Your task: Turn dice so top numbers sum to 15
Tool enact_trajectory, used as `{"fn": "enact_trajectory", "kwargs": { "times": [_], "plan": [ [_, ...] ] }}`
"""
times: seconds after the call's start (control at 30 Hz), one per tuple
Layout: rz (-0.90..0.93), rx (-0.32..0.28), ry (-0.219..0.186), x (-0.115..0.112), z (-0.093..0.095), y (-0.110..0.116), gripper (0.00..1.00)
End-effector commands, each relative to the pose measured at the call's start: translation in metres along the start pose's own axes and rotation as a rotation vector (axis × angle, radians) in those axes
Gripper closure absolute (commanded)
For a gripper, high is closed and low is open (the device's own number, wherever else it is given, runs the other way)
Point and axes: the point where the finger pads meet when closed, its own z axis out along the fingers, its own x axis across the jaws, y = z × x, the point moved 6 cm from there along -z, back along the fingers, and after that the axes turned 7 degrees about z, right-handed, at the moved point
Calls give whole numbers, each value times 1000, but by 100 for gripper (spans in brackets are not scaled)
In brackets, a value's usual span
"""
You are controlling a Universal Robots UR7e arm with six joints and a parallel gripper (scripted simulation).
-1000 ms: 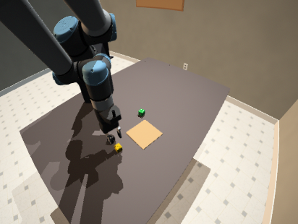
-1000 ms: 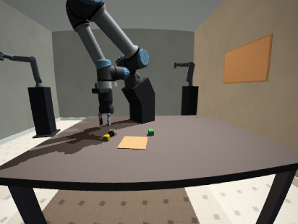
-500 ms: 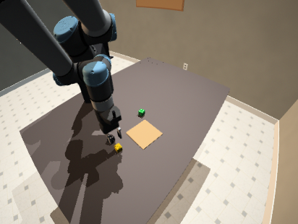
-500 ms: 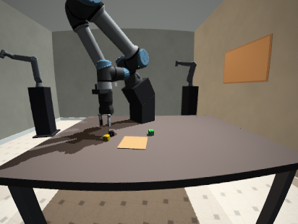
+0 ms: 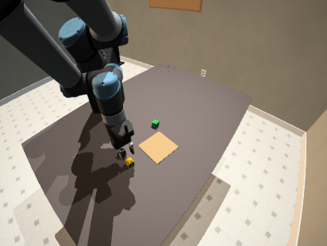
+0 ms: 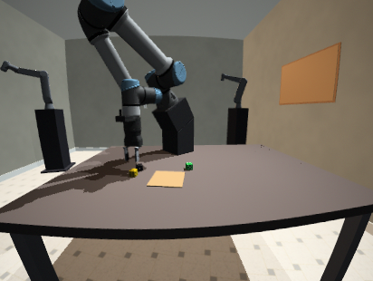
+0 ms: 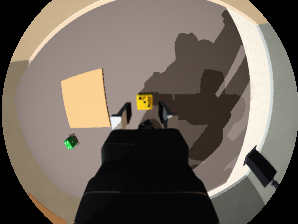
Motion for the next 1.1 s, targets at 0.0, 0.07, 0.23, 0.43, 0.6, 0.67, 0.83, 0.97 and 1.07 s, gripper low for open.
{"fn": "enact_trajectory", "kwargs": {
  "times": [0.0,0.07,0.23,0.43,0.6,0.67,0.83,0.97,1.07],
  "plan": [
    [0,1,0,0,8,0,13],
    [0,1,0,0,11,0,13],
    [0,1,0,-1,16,0,13],
    [0,1,0,-1,25,-1,13],
    [0,1,0,-1,30,-1,13],
    [0,1,0,-1,31,-1,13],
    [0,1,0,-1,33,-1,13],
    [0,1,0,-1,34,-1,13],
    [0,1,0,-1,34,-1,13]
  ]
}}
